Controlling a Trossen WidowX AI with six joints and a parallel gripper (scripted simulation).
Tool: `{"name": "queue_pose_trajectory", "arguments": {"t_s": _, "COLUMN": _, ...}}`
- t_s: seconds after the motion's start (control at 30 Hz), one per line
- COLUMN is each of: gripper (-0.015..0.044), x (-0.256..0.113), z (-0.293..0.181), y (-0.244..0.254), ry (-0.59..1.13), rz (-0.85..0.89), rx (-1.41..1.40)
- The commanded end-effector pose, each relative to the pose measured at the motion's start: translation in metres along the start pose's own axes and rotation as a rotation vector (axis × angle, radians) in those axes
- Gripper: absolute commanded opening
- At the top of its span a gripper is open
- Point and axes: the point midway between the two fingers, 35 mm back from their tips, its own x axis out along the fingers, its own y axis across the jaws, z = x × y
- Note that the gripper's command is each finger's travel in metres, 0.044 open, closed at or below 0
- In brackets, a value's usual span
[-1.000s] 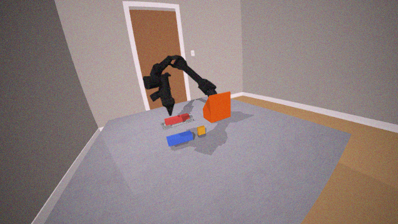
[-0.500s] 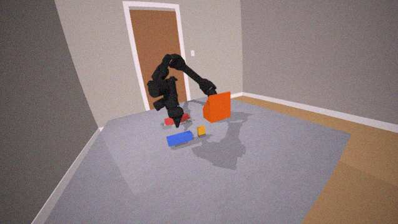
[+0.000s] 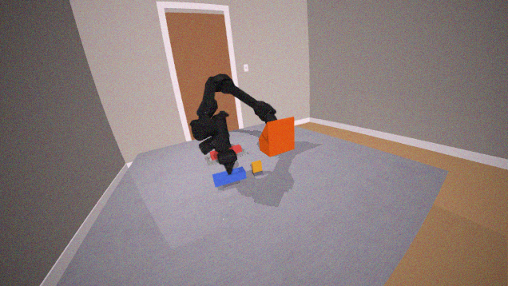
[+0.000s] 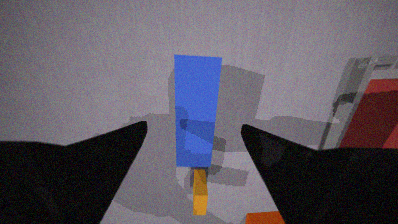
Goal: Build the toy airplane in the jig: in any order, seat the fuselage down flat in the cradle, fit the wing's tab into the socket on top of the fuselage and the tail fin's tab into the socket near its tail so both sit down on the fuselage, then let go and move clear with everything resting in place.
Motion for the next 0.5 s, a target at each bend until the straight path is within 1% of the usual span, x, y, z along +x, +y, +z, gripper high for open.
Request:
{"name": "queue_pose_trajectory", "arguments": {"t_s": 0.0, "gripper": 0.0440, "x": 0.007, "z": -0.002, "y": 0.000, "ry": 0.004, "rz": -0.007, "rx": -0.011}}
{"name": "queue_pose_trajectory", "arguments": {"t_s": 0.47, "gripper": 0.0440, "x": 0.031, "z": -0.002, "y": -0.001, "ry": 0.003, "rz": -0.007, "rx": -0.011}}
